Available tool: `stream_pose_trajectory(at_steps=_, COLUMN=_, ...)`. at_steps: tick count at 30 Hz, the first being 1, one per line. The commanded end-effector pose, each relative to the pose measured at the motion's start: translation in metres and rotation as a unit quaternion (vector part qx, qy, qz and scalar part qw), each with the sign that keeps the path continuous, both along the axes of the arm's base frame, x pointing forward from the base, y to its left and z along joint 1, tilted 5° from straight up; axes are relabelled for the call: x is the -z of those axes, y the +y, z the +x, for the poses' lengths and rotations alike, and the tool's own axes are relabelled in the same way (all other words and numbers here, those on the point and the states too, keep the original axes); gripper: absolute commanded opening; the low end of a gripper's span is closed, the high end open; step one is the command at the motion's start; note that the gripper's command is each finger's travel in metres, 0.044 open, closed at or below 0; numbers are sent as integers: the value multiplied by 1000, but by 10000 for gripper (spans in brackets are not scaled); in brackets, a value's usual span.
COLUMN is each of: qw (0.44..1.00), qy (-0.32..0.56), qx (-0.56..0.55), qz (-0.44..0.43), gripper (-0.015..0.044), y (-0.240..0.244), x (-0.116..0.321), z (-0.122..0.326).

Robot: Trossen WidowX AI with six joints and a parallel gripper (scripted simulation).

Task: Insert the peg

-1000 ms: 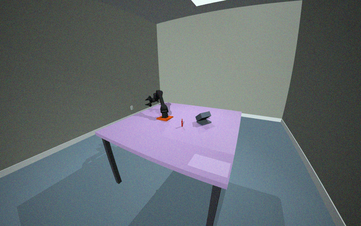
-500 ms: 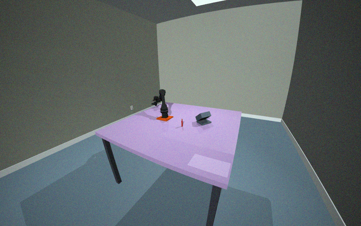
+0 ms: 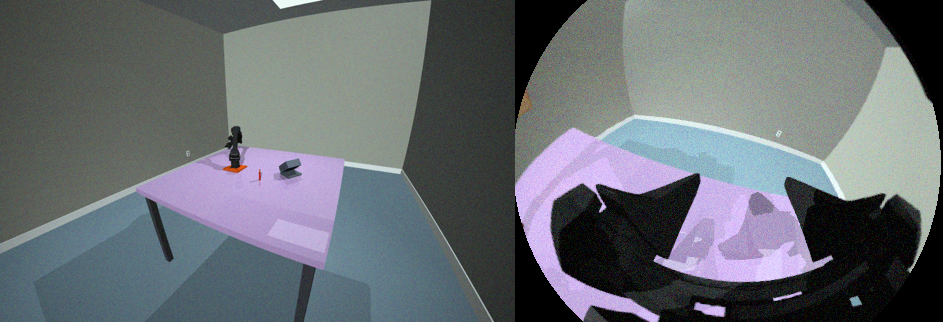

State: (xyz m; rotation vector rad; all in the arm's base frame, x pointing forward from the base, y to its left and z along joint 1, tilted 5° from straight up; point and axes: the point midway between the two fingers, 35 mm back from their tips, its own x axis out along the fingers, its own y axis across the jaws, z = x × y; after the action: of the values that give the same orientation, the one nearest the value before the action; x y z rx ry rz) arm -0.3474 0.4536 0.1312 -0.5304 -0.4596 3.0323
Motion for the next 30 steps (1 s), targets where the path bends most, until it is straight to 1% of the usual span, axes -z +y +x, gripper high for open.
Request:
stream_pose_trajectory(at_steps=1, qw=998, qy=-9, qx=49, qz=-44, gripper=440, y=16, x=5, z=29)
stream_pose_trajectory(at_steps=7, qw=995, qy=-20, qx=72, qz=-71, gripper=440, y=21, x=16, z=58)
stream_pose_trajectory(at_steps=15, qw=980, qy=-25, qx=144, qz=-135, gripper=440, y=39, x=22, z=107)
stream_pose_trajectory(at_steps=30, qw=914, qy=-9, qx=305, qz=-267, gripper=440, y=68, x=26, z=210)
